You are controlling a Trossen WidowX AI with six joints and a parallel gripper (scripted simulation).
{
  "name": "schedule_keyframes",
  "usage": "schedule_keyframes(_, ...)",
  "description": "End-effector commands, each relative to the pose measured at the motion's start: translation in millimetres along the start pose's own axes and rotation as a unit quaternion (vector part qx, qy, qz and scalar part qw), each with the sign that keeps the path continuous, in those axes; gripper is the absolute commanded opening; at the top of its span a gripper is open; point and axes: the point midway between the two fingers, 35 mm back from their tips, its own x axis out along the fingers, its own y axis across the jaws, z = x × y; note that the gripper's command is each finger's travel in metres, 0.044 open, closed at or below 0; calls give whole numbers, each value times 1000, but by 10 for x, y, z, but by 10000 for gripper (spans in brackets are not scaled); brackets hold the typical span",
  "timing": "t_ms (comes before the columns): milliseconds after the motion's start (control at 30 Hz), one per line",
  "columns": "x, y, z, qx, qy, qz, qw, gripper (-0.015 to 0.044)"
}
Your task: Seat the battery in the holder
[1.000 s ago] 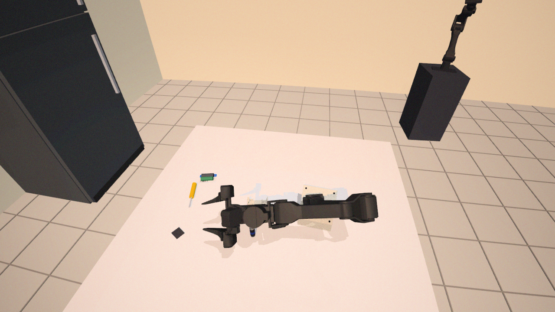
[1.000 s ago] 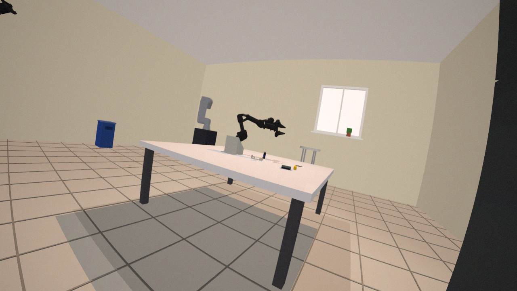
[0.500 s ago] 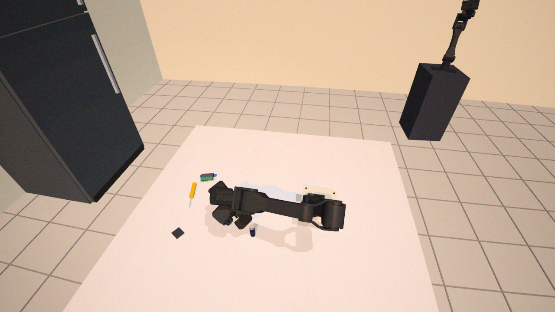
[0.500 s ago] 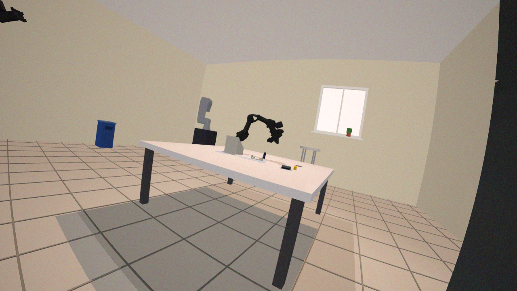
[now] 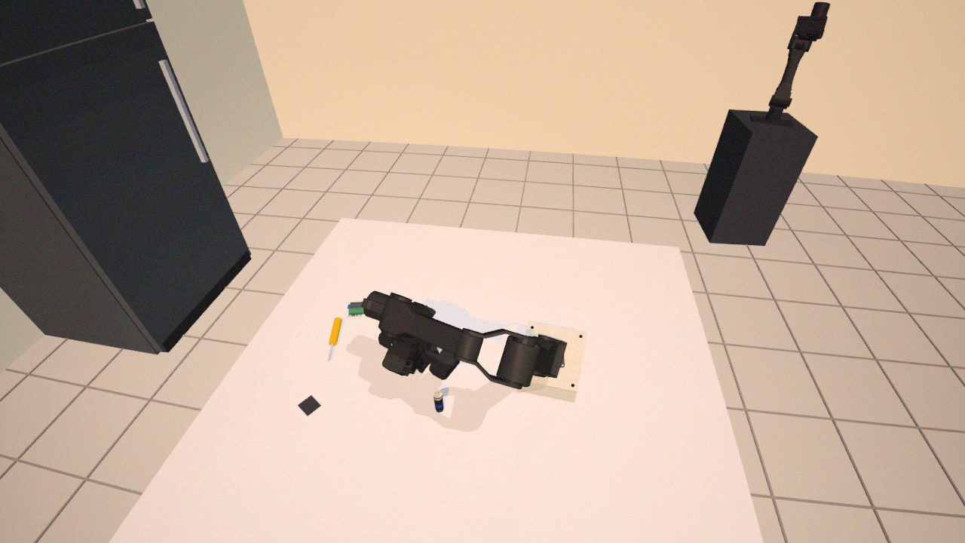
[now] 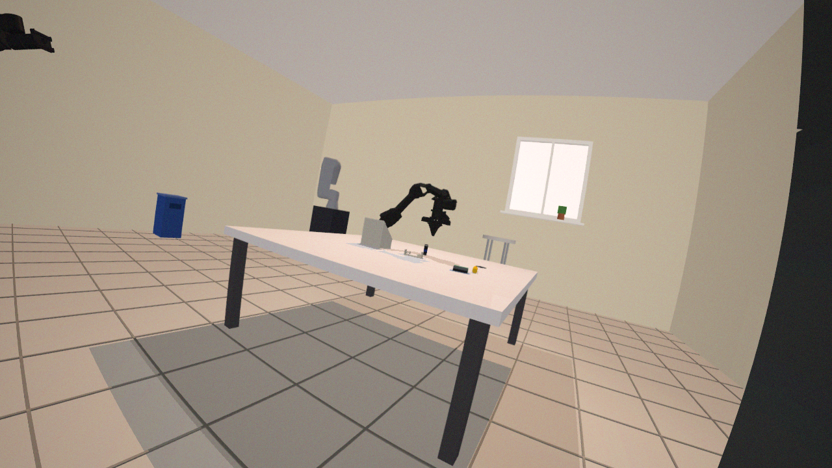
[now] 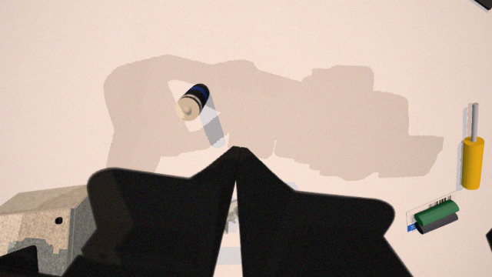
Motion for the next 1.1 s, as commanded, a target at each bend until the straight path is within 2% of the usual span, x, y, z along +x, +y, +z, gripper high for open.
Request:
schedule_keyframes(0,-20,14,28,-5,-11,10,1000,0)
schedule_keyframes(67,39,7,29,-5,-10,10,1000,0)
schedule_keyframes(367,764,32,51,-6,-12,10,1000,0)
schedule_keyframes(1067,765,304,71,-5,-12,10,1000,0)
